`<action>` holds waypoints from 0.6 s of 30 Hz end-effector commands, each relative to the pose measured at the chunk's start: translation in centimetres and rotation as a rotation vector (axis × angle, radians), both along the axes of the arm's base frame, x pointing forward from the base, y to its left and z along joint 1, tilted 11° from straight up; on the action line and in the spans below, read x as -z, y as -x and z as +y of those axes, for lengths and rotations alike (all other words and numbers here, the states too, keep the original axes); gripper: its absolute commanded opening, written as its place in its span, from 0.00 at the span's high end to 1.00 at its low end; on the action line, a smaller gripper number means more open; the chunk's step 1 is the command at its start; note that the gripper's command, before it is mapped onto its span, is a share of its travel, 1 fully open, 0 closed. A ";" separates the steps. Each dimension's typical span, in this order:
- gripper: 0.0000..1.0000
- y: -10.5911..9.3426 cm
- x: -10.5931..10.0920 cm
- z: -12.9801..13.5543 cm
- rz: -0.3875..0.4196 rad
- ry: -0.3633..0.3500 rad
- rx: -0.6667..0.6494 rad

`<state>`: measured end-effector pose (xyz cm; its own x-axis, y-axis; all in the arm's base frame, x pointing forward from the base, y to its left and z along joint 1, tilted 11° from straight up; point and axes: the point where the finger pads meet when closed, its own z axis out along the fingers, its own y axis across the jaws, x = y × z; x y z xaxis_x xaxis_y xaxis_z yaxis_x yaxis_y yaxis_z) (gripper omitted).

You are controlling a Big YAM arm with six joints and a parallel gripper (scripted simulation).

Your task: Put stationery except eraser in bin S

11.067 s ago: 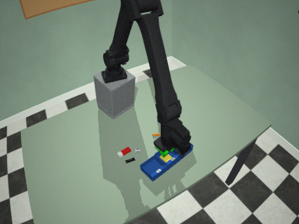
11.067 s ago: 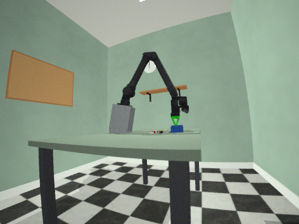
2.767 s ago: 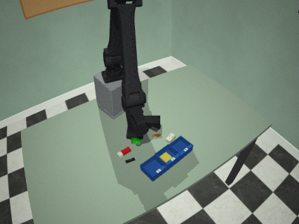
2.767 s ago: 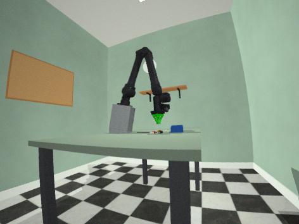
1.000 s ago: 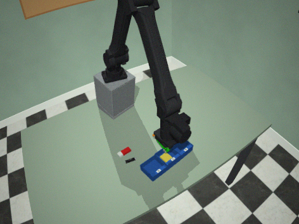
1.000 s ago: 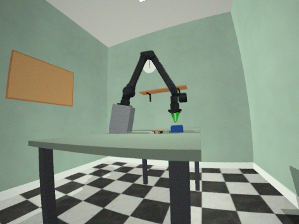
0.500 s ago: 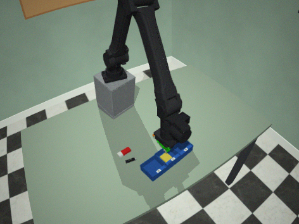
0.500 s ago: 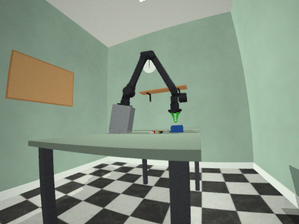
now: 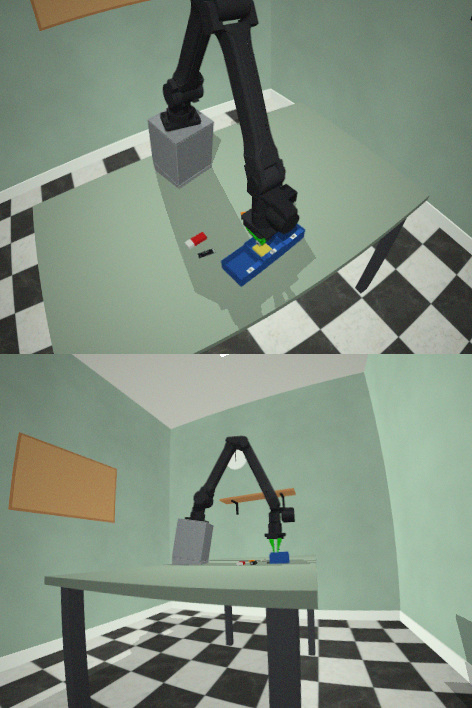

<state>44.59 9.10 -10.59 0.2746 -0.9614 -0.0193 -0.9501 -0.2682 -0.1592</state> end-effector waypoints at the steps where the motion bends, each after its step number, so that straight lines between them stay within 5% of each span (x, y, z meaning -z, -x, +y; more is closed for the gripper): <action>1: 0.90 -2.6 -1.0 1.1 -0.058 -0.017 -0.009; 2: 0.90 -3.4 -2.4 1.3 -0.092 -0.024 -0.009; 3: 0.90 -2.7 -0.7 1.2 -0.061 -0.018 -0.009; 8: 0.90 -2.8 0.4 1.2 -0.056 -0.018 -0.005; 12: 0.90 -3.7 -1.4 1.5 -0.095 -0.026 -0.004; 18: 0.90 -2.6 -0.8 1.2 -0.074 -0.021 -0.003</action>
